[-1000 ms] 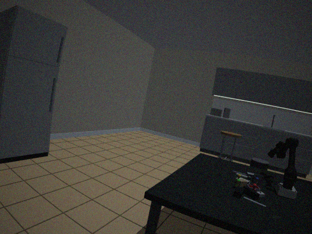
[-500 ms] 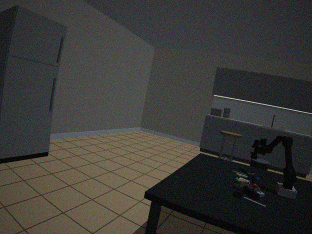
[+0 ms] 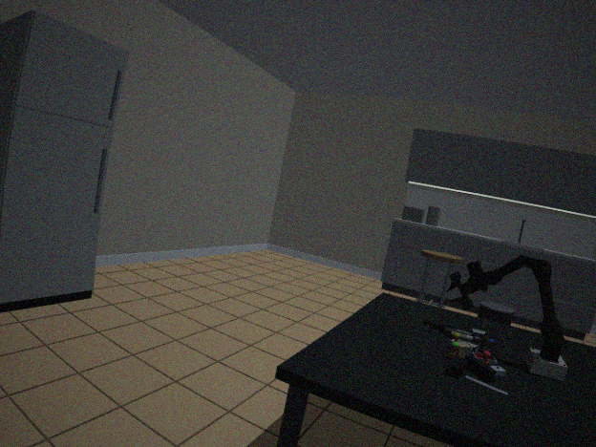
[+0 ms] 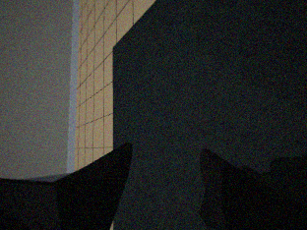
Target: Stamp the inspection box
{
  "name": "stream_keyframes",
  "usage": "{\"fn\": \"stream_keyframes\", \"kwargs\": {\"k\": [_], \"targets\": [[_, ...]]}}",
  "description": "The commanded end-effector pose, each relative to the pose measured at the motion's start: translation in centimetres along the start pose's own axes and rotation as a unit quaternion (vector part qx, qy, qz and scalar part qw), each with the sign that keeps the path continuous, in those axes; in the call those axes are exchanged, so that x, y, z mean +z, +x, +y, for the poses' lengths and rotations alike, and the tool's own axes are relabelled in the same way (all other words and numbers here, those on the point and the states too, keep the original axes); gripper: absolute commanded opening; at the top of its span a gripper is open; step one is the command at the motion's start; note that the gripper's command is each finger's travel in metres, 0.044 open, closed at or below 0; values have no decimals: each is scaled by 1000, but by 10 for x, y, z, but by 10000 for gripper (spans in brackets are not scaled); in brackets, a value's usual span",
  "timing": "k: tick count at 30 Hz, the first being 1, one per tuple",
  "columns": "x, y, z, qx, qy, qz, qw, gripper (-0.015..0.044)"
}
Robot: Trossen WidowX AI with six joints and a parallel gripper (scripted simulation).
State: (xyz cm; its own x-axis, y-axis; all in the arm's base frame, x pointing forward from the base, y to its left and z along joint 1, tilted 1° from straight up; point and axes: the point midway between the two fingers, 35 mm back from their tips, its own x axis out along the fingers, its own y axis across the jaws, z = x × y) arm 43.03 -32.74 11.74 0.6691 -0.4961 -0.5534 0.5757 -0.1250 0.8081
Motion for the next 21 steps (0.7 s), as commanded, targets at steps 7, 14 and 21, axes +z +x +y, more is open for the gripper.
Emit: {"fn": "stream_keyframes", "kwargs": {"k": [7,14,21], "targets": [[-173,-35,-17,-97,-280,176,939,223],[-275,-98,-49,-135,-482,299,813,223],[-345,-186,-89,-147,-657,403,619,223]]}}
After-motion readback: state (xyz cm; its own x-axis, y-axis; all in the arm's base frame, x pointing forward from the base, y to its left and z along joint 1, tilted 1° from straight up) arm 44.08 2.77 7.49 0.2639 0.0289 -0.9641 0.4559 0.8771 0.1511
